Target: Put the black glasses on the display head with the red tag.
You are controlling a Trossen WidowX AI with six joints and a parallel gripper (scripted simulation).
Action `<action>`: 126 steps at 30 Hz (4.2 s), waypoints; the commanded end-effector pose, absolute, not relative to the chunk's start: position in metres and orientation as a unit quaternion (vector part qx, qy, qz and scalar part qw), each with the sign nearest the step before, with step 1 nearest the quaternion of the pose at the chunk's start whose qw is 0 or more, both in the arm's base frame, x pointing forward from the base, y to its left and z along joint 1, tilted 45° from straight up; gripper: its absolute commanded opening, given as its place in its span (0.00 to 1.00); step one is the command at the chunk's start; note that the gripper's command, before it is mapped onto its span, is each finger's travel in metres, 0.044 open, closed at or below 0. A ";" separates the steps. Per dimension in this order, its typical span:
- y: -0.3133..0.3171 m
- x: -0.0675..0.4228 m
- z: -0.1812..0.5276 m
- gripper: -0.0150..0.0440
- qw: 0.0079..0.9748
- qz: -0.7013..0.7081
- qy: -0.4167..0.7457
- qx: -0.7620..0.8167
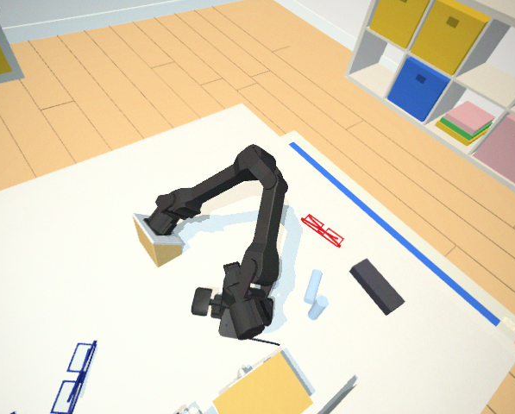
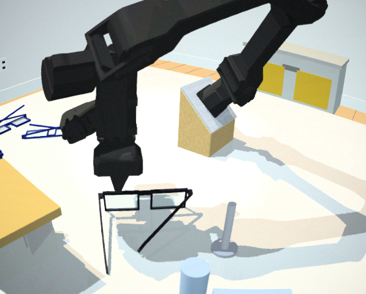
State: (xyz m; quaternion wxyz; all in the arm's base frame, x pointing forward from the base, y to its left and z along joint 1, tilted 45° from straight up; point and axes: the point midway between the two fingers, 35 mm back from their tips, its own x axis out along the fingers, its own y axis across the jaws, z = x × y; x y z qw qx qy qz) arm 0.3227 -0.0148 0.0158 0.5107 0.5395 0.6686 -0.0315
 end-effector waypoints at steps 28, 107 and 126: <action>0.013 0.319 -0.014 0.46 0.502 -0.031 0.673 0.542; 0.027 0.268 0.136 0.25 0.343 -0.204 0.643 0.654; 0.067 0.273 0.096 0.25 0.343 -0.204 0.643 0.654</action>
